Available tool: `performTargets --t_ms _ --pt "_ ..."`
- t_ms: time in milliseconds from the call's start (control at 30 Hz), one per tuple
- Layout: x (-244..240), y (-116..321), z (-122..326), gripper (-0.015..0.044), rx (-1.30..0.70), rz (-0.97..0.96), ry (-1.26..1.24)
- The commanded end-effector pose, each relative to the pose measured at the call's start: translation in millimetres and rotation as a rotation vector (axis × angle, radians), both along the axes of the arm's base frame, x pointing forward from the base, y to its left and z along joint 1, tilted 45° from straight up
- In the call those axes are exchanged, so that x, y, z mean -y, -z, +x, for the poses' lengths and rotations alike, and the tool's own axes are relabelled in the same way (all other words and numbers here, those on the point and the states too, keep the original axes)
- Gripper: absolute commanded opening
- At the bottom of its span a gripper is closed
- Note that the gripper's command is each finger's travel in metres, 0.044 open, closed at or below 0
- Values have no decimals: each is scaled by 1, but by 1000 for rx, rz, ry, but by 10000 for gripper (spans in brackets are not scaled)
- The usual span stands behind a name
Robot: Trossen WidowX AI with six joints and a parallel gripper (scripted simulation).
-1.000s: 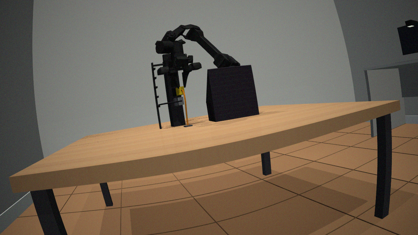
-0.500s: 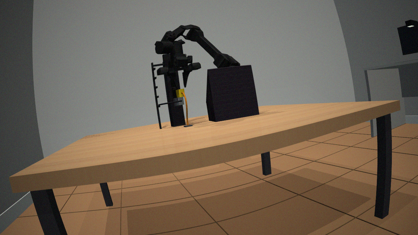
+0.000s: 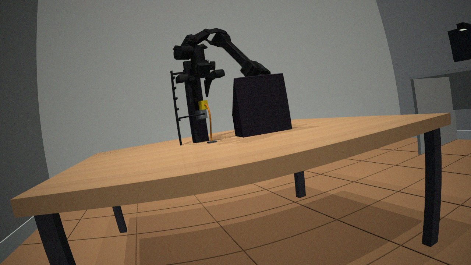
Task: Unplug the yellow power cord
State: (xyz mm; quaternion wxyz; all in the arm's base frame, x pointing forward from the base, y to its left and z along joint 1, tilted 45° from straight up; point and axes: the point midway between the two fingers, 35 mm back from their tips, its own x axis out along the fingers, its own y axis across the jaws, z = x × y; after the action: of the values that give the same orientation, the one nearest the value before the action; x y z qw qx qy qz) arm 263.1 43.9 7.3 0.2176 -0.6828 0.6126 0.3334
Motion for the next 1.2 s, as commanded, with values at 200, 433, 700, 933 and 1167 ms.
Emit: performTargets --t_ms 200,433,700,933,1167 --pt "9 -7 0 160 -6 -6 -1" --pt "14 -1 0 160 -6 -6 -1" --pt "17 2 0 160 -6 -6 -1" --pt "15 1 2 42 2 0 2" --pt "15 1 2 0 2 0 2"
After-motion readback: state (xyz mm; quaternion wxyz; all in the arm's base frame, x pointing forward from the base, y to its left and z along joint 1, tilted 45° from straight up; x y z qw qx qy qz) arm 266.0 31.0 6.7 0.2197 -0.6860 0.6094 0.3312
